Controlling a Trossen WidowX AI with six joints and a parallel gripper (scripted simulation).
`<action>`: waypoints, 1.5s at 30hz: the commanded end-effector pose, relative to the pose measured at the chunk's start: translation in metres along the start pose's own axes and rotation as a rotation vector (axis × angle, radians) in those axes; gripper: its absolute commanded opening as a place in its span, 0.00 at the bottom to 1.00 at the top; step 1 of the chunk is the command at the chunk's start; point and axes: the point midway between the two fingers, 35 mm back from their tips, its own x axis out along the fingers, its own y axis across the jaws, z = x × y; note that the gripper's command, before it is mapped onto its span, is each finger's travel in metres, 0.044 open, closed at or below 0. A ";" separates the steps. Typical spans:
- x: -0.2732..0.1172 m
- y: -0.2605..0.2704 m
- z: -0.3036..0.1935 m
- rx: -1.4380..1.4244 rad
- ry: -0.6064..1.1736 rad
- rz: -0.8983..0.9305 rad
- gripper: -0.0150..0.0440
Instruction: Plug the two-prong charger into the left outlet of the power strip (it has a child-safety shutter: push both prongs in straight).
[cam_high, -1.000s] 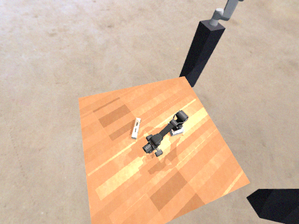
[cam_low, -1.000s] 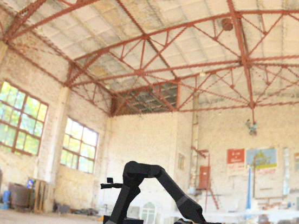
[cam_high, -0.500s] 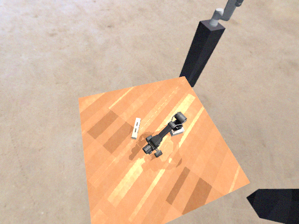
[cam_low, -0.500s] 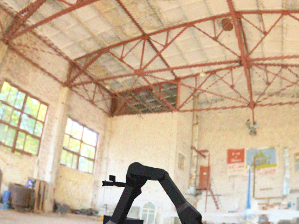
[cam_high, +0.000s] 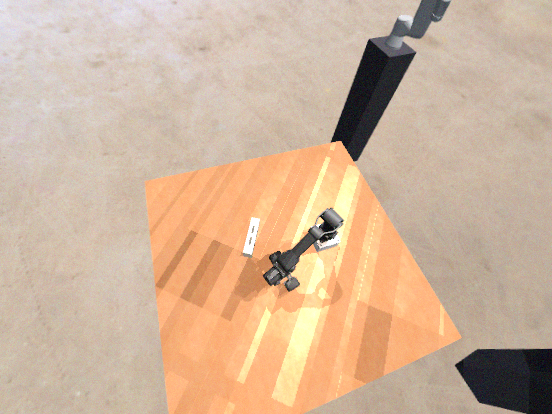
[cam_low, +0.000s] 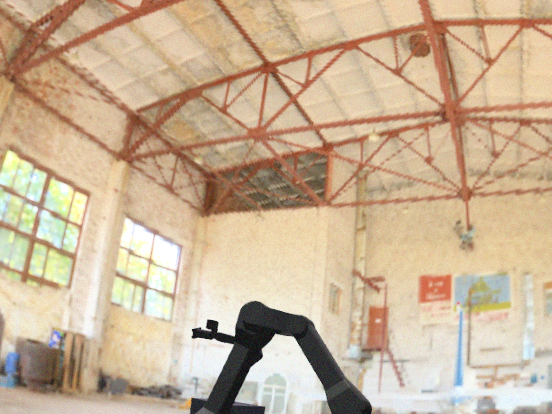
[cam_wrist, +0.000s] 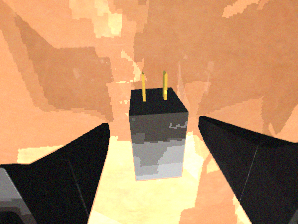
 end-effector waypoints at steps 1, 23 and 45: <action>0.000 0.000 0.000 0.000 0.000 0.000 0.64; -0.045 -0.001 -0.005 0.004 0.000 0.004 0.25; -0.046 -0.032 -0.004 0.150 -0.001 0.010 0.25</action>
